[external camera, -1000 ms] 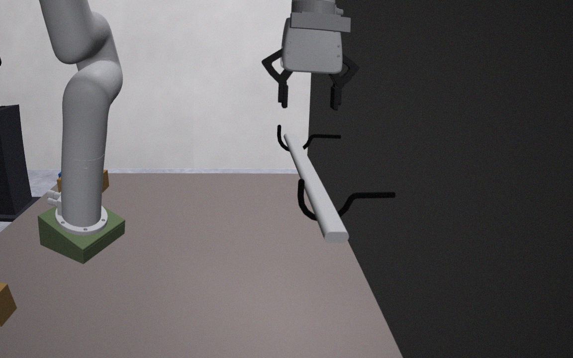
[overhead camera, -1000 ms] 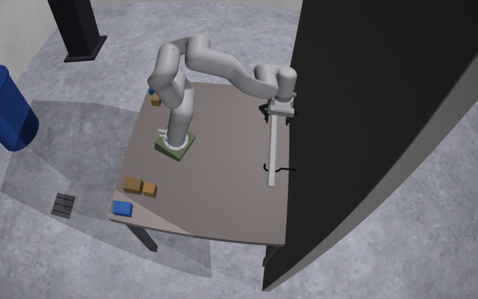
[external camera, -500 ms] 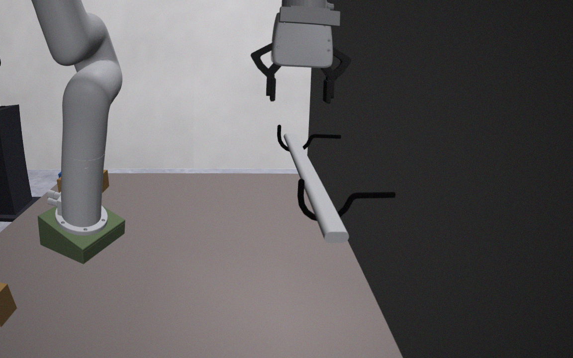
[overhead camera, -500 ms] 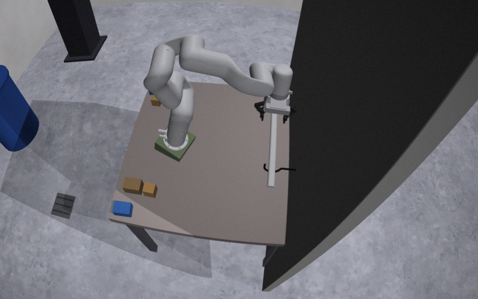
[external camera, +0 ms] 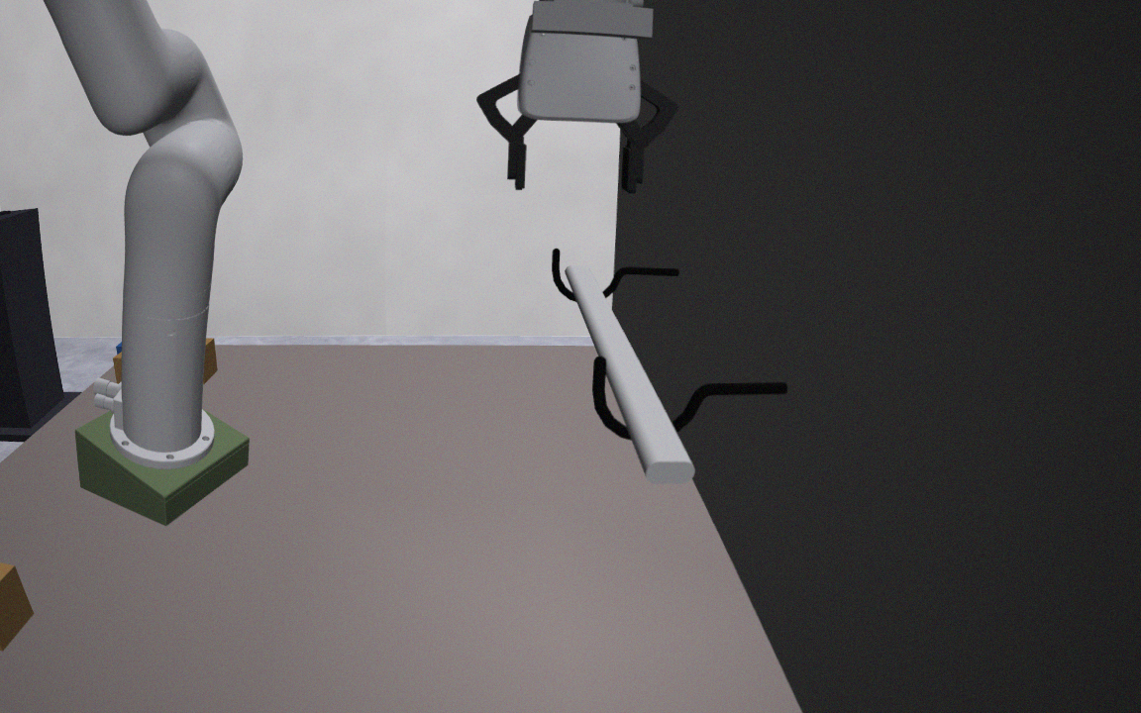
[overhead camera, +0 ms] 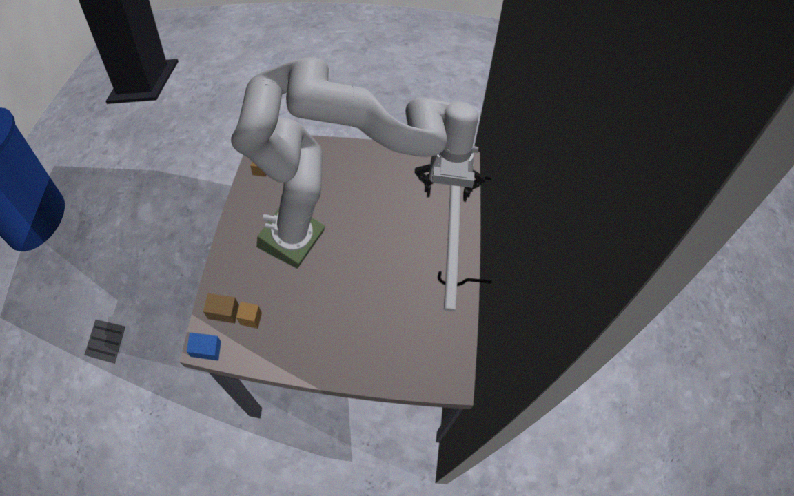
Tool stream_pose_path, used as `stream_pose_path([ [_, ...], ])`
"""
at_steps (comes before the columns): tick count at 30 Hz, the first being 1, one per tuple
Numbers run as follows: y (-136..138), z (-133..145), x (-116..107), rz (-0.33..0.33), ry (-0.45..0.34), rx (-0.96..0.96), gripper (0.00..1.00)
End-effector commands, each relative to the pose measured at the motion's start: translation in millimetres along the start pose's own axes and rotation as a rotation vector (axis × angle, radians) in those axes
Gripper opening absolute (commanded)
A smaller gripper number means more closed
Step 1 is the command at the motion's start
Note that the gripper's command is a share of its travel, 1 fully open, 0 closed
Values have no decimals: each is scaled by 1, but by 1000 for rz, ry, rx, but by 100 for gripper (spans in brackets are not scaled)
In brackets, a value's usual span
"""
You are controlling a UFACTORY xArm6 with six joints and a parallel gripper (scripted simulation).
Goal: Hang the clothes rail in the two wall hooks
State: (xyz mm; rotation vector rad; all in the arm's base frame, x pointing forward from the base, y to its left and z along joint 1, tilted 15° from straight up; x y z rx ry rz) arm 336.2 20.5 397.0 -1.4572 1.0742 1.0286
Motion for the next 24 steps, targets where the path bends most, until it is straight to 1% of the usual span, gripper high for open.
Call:
stream_pose_path([
  [1, 6, 1, -5, -4, 0, 0, 100],
  [24, 34, 4, -19, -4, 0, 0, 100],
])
Point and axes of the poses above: the point where the finger pads meet when closed, its own x axis out along the fingers, its own y axis across the jaws, z = x × y, the point moved 6 cm from there along -x, back along the fingers, and after that the axes turned 7 degrees about -x, right-handed, at the moved point
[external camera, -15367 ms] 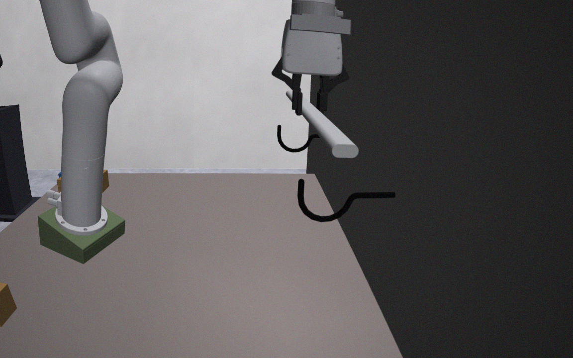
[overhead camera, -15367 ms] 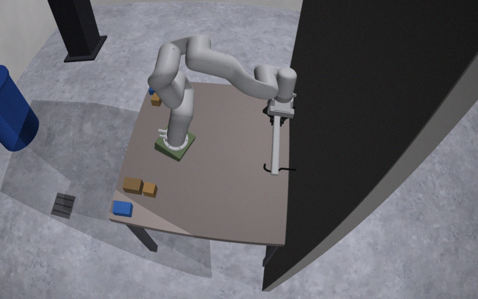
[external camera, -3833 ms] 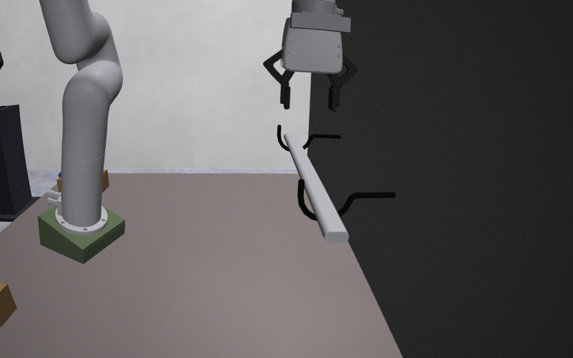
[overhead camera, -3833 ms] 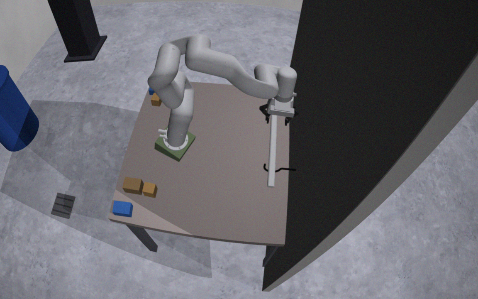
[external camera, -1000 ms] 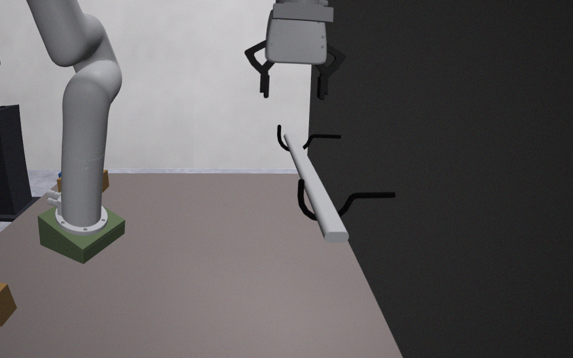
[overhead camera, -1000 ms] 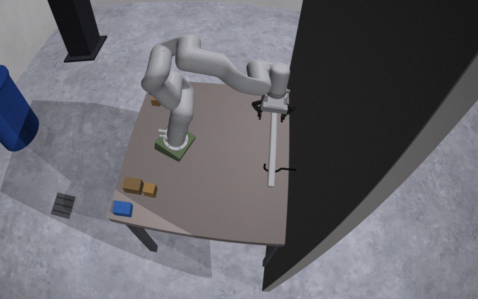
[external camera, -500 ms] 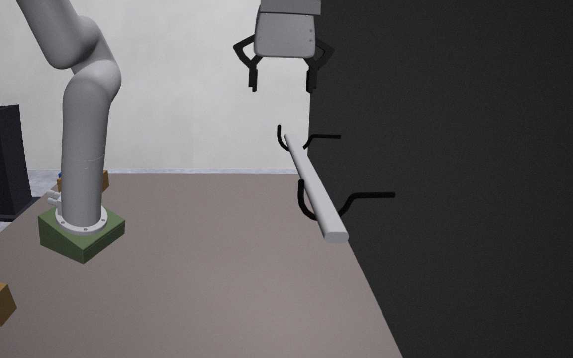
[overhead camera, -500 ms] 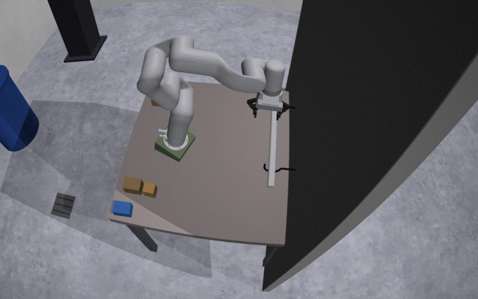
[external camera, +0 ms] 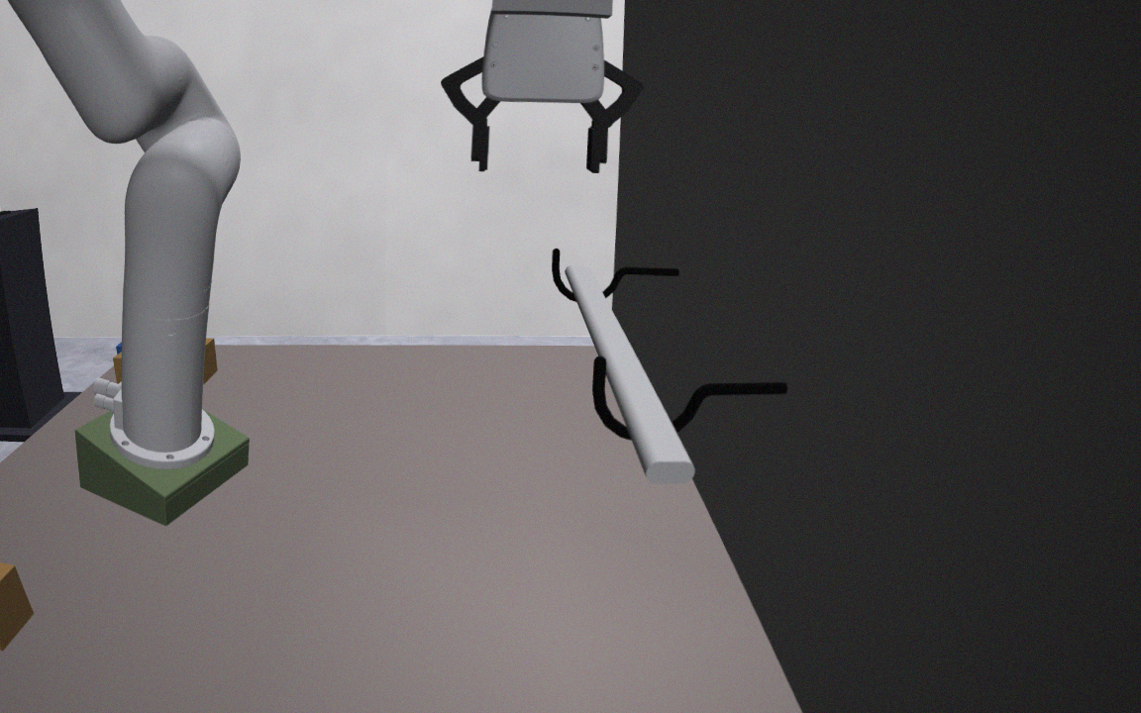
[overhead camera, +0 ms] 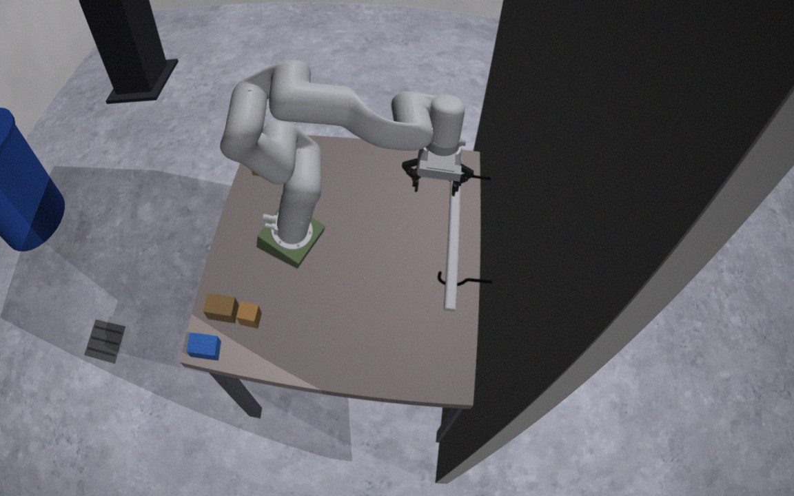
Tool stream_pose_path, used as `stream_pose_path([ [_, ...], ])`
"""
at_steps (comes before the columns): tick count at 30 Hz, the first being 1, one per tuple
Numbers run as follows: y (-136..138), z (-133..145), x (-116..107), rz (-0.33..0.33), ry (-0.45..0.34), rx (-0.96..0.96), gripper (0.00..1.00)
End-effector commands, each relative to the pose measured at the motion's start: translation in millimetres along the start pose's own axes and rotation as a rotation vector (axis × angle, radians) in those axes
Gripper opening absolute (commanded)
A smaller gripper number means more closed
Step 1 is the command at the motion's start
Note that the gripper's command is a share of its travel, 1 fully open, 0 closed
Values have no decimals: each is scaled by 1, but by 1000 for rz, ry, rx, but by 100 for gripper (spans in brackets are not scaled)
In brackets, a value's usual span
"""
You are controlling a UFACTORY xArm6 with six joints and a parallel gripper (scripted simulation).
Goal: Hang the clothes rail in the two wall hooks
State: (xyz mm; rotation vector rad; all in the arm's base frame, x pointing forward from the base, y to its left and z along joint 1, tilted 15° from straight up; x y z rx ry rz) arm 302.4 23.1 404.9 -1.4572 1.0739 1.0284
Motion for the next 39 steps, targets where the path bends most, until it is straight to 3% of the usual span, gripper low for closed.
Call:
stream_pose_path([
  [1, 5, 1, -4, -4, 0, 0, 100],
  [39, 55, 7, -30, -3, 0, 0, 100],
])
Point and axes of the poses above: the point where the finger pads meet when closed, its own x axis out along the fingers, its own y axis across the jaws, z = x × y, the point moved 6 cm from there along -x, back along the fingers, and after that the axes turned 7 degrees about -x, right-handed, at the moved point
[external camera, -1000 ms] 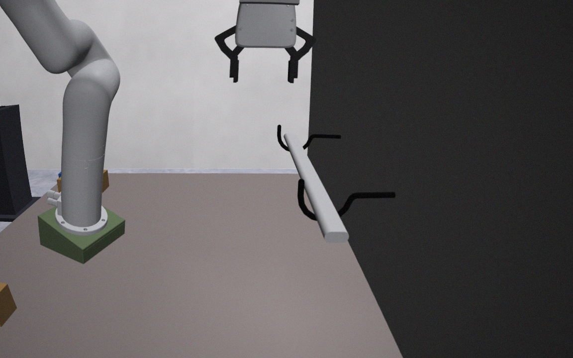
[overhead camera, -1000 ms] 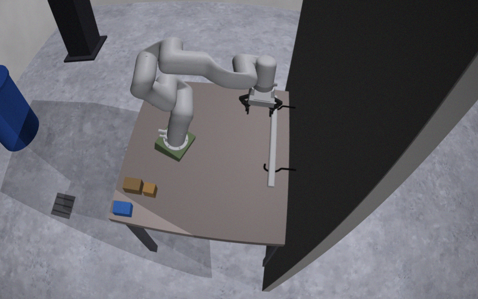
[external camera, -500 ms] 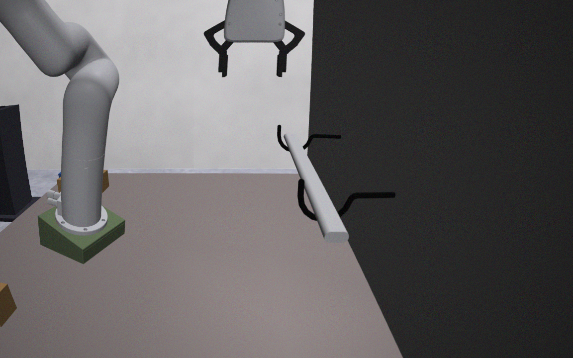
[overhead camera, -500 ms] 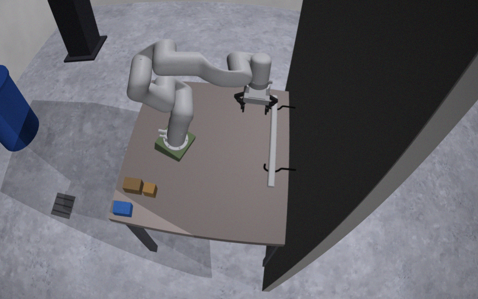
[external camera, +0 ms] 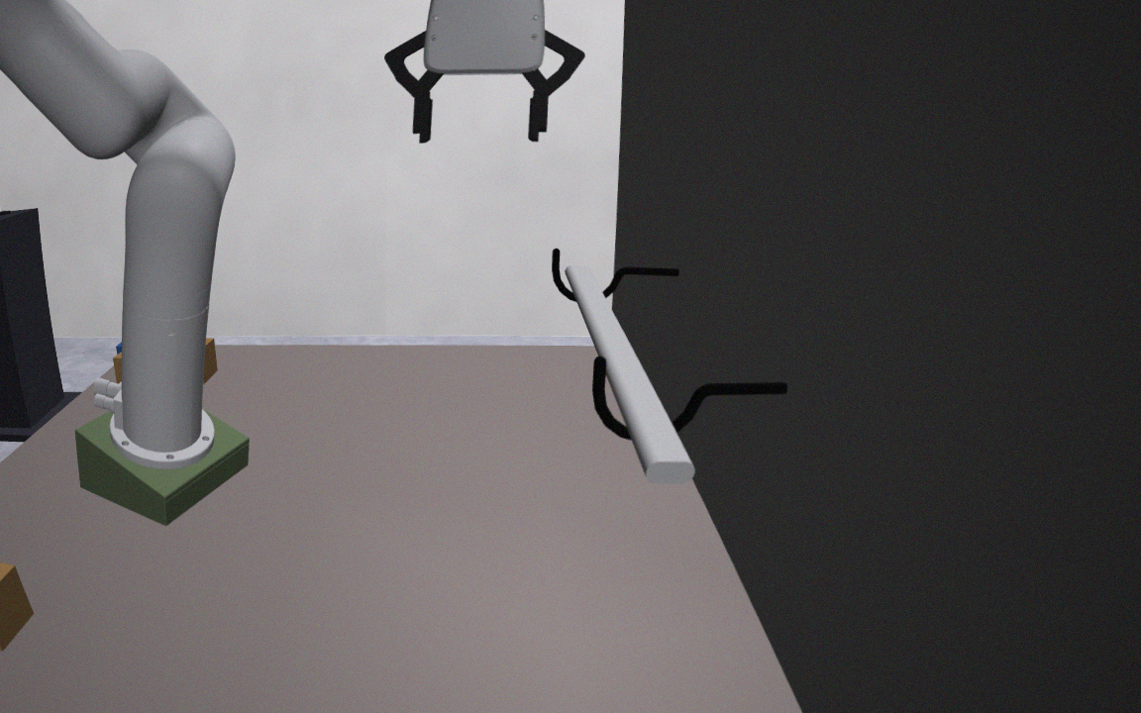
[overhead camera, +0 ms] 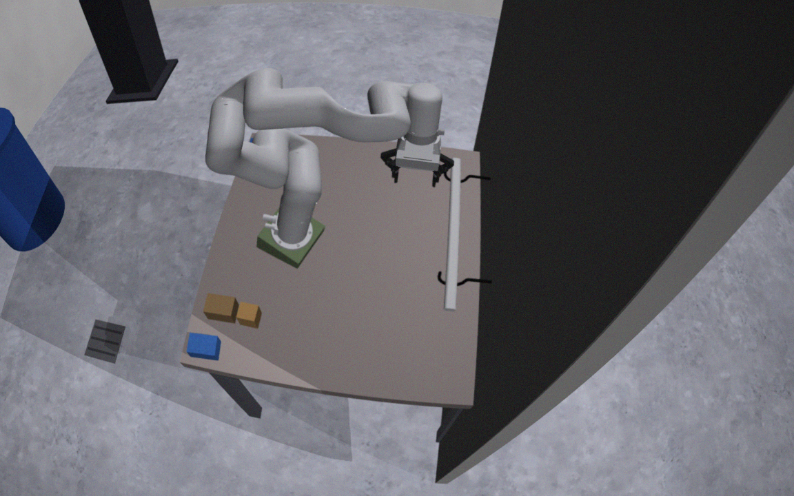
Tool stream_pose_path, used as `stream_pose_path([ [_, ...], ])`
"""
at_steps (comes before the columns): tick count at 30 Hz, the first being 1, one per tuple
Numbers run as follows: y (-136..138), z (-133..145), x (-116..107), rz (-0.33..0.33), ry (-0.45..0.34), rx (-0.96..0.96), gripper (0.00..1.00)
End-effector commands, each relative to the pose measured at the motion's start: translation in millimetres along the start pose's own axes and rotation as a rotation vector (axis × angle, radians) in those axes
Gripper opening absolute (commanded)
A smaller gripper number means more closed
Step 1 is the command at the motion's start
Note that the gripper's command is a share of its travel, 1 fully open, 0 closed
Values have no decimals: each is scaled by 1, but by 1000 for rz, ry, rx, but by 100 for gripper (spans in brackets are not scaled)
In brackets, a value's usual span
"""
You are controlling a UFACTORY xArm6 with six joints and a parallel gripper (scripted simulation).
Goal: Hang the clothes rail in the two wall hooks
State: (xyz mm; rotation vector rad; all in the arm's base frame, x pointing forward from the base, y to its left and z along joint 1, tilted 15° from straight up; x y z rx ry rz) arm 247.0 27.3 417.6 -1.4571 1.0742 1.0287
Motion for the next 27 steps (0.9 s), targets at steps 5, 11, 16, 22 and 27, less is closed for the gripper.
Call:
stream_pose_path([
  [5, 12, 1, -8, -4, 0, 0, 100],
  [11, 18, 2, -11, -4, 0, 0, 100],
  [16, 25, 3, -15, -4, 0, 0, 100],
  [22, 34, 4, -19, -3, -1, 0, 100],
  [27, 38, 5, -21, -3, -1, 0, 100],
])
Point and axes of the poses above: the point where the finger pads meet when closed, its own x axis out along the fingers, its own y axis across the jaws, z = x × y, the point moved 6 cm from there along -x, back along the fingers, and after that the axes turned 7 degrees about -x, right-handed, at the moved point
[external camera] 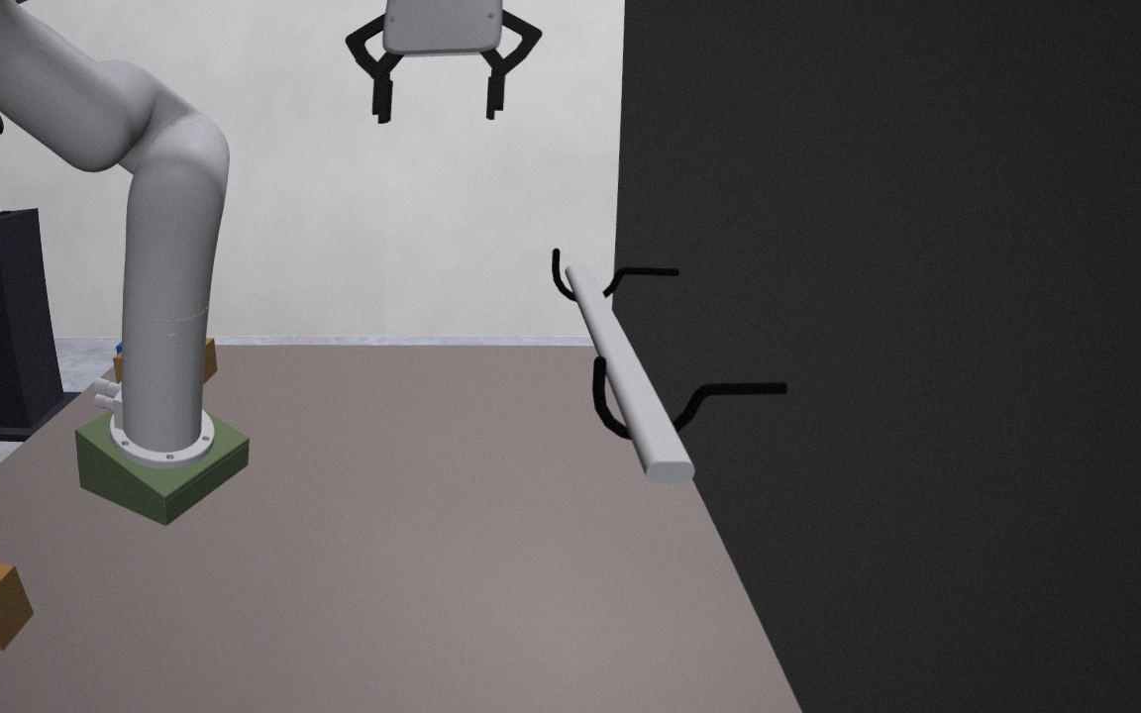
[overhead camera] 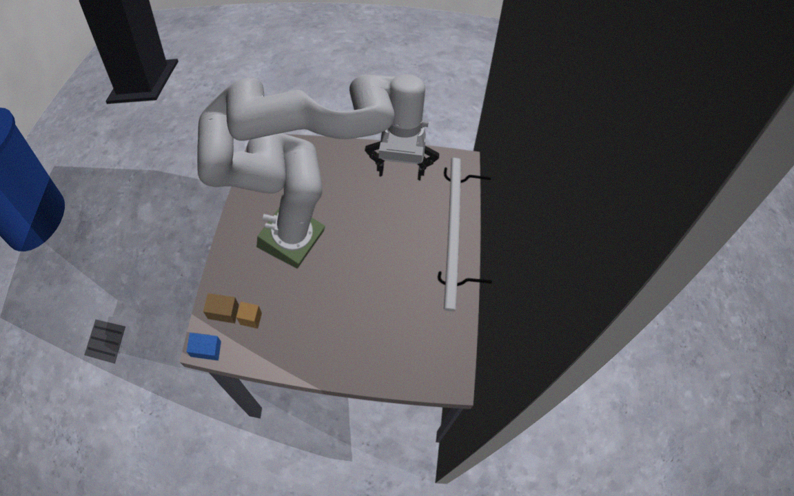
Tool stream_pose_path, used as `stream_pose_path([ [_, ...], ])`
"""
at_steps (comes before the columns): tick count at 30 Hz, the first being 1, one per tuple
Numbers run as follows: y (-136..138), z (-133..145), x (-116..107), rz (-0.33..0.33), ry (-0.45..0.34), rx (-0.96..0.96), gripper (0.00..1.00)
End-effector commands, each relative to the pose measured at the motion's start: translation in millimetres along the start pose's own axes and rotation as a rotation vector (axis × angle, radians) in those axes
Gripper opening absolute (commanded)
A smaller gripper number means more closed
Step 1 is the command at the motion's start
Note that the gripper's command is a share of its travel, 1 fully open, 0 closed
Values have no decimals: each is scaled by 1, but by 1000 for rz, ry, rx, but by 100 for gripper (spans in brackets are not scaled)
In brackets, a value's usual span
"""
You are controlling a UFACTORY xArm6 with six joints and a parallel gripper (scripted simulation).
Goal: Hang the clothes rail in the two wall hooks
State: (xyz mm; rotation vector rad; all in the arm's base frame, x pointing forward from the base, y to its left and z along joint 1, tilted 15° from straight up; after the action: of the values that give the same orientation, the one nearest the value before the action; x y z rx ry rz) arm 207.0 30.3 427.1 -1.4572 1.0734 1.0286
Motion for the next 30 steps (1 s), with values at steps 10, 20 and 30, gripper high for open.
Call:
stream_pose_path([
  [10, 17, 2, -10, -3, 0, 1, 100],
  [20, 29, 4, -16, -2, 0, 1, 100],
  [30, 43, 5, -24, -2, 0, 1, 100],
])
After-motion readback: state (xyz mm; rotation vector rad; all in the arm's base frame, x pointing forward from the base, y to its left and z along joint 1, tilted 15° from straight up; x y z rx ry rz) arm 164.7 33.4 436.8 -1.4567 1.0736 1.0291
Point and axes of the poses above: the point where the finger pads meet when closed, its own x axis out along the fingers, its own y axis across the jaws, z = x × y, the point moved 6 cm from there along -x, back along the fingers, and after that the axes turned 7 degrees about -x, right-handed, at the moved point
